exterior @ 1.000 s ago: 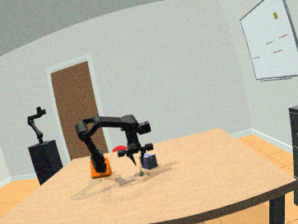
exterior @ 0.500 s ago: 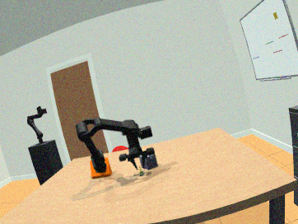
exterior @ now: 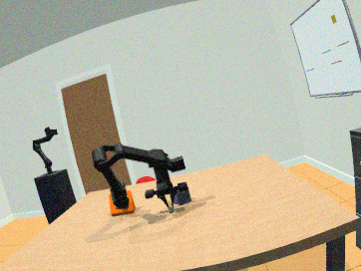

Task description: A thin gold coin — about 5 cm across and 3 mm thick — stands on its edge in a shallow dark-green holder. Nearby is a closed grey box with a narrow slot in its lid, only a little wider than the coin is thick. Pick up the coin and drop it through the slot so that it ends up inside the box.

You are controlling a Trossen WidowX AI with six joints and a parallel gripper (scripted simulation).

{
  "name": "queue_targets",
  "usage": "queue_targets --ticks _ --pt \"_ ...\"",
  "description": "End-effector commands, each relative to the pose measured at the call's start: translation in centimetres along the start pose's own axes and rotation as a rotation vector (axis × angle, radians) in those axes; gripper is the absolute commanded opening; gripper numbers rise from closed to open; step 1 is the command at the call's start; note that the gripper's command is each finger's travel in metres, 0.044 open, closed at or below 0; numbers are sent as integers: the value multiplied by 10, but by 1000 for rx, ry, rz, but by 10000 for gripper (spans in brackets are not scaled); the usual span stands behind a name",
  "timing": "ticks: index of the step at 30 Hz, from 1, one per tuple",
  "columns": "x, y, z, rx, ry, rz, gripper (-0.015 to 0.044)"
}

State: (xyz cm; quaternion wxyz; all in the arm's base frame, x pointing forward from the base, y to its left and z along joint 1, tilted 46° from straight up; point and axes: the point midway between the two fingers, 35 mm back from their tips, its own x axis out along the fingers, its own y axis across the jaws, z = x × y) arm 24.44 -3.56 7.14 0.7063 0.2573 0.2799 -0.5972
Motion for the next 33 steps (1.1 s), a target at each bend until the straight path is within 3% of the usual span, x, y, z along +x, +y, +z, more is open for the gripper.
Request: queue_targets --ticks 1,12,33 --pt "1 0 1 -3 -5 0 0" --pt "0 0 0 -3 -4 0 0" --pt "-52 4 -2 -5 7 0 0"
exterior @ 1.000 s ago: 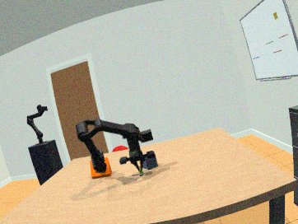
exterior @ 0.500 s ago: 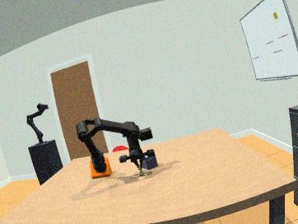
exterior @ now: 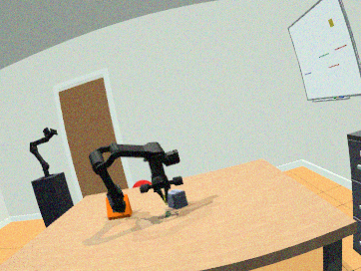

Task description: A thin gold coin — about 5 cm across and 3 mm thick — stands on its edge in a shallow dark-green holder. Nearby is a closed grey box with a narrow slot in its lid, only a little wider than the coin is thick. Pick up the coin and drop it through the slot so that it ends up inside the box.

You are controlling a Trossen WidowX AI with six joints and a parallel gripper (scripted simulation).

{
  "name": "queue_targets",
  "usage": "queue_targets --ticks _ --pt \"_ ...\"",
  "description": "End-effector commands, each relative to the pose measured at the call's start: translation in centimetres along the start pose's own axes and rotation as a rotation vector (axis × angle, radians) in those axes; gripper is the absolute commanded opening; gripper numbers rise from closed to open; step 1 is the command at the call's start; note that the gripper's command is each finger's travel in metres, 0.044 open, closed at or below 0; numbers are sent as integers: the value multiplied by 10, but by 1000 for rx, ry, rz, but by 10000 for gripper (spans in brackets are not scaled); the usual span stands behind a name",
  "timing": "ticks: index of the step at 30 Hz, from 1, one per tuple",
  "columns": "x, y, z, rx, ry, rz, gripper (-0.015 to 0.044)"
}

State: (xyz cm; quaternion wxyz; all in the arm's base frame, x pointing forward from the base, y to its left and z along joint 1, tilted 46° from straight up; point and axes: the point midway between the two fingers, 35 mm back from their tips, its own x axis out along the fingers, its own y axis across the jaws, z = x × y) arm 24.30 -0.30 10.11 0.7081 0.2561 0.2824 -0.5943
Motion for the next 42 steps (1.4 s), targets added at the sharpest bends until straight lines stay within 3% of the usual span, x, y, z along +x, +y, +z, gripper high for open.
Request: queue_targets --ticks 1,19,35,42 --pt "-10 0 -1 2 4 -4 0" --pt "-50 -5 1 -3 -4 -6 0" --pt "-50 2 -5 -531 -2 -6 0" --pt "-50 3 -6 -554 -2 -6 0"
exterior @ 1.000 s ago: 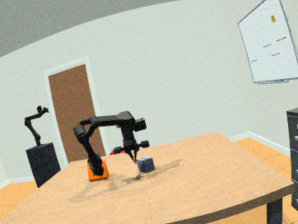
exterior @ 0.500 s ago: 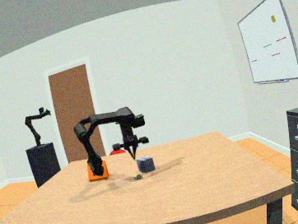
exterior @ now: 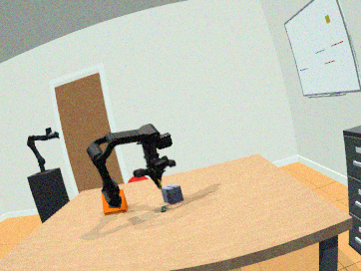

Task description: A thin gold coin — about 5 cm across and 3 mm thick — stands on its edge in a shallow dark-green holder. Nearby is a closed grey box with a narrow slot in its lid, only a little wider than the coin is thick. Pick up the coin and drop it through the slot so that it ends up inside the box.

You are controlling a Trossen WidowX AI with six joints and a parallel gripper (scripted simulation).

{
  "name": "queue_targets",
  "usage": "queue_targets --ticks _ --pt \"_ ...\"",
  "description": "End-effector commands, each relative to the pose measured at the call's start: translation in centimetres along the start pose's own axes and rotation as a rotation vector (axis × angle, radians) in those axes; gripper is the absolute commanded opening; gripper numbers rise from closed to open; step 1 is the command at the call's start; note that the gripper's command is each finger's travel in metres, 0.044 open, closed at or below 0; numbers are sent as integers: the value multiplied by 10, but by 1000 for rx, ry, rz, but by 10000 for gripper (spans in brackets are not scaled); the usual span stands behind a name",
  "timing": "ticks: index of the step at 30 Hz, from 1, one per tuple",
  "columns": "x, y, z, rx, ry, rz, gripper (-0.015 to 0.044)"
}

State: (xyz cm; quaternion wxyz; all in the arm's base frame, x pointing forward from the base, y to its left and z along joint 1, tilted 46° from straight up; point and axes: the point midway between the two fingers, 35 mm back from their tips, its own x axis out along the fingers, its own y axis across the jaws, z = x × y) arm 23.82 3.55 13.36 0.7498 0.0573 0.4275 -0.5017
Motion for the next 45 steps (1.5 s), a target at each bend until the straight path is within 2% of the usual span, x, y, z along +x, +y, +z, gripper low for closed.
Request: queue_targets --ticks 1,37,45 --pt "0 2 -1 -20 5 1 0" --pt "-1 77 -54 -18 7 5 0" --pt "-1 76 -52 -23 2 6 0"
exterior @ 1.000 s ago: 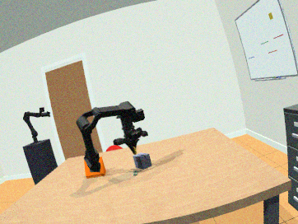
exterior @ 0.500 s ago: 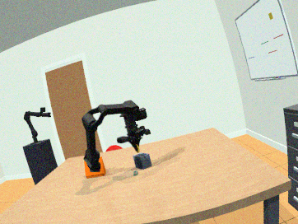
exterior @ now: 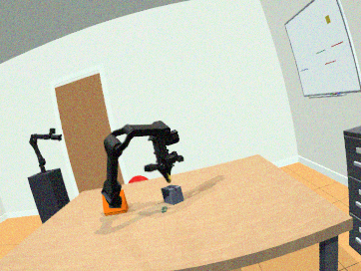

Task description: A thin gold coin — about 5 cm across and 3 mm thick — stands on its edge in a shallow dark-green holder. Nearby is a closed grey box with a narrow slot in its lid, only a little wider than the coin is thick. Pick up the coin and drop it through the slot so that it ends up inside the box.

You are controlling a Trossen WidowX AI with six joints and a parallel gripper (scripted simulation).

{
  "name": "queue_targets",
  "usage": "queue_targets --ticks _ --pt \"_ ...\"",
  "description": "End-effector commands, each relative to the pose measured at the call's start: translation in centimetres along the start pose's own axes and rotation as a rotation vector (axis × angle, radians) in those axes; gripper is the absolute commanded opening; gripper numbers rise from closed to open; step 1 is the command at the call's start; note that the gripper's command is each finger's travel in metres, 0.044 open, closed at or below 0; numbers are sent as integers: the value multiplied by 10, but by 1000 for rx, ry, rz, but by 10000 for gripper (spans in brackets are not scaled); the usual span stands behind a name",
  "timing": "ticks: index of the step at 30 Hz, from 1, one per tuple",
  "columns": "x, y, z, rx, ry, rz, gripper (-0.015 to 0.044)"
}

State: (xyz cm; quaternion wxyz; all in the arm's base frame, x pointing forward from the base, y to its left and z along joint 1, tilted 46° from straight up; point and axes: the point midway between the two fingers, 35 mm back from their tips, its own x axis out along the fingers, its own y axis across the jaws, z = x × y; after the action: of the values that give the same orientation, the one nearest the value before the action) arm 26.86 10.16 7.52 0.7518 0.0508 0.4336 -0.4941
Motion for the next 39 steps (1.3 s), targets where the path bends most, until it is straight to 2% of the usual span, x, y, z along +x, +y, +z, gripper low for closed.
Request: queue_targets --ticks 1,39 --pt "0 -1 1 0 0 -1 0" --pt "6 3 -4 2 -2 0 0"
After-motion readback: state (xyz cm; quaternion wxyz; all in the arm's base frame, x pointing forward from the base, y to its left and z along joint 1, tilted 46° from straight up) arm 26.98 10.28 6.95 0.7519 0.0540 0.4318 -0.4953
